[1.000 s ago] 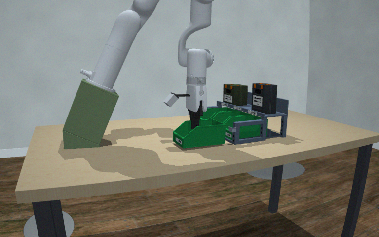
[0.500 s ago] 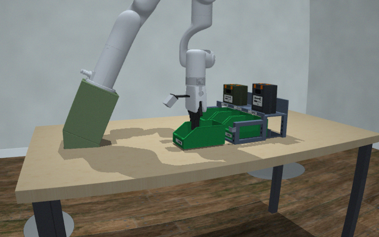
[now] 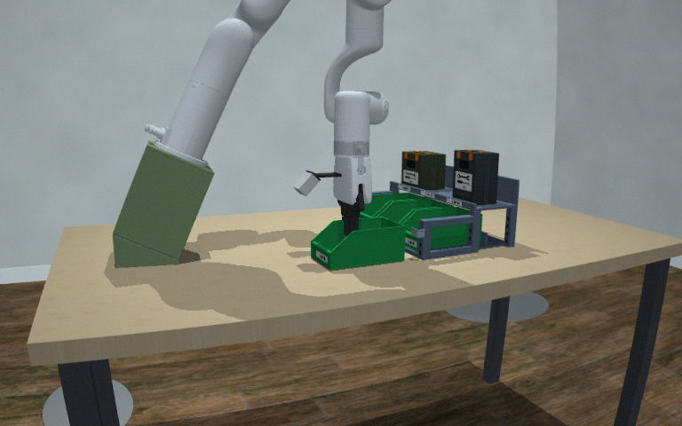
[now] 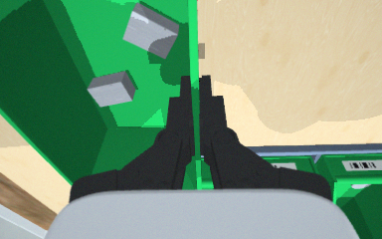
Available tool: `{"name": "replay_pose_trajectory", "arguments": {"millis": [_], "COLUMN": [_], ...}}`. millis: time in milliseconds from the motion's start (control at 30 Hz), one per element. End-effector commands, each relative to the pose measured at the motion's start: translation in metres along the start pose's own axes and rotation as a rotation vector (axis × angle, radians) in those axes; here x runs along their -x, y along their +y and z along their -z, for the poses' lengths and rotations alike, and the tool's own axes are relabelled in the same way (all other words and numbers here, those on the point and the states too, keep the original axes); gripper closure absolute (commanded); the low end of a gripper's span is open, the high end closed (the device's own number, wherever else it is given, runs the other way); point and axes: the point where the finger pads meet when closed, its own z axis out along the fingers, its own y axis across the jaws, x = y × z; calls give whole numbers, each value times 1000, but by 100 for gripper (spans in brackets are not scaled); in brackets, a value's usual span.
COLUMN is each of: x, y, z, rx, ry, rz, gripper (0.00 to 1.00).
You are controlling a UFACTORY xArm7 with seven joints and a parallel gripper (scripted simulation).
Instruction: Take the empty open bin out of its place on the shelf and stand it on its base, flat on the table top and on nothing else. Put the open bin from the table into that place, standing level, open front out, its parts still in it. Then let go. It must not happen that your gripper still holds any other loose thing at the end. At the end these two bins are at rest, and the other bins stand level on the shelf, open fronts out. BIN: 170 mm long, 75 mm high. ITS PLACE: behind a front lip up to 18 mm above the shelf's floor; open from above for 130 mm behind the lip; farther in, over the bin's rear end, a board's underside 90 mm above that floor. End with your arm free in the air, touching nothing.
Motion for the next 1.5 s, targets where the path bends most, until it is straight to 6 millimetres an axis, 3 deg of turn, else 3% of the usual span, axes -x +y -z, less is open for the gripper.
{"name": "replay_pose_trajectory", "arguments": {"millis": [0, 67, 100, 1467], "x": [1, 1, 1, 1], "y": [0, 0, 0, 0], "z": [0, 0, 0, 2], "rx": [-1, -1, -1, -1], "ry": [-2, -2, -2, -2], "rz": [0, 0, 0, 0], "gripper": [100, 100, 74, 74]}}
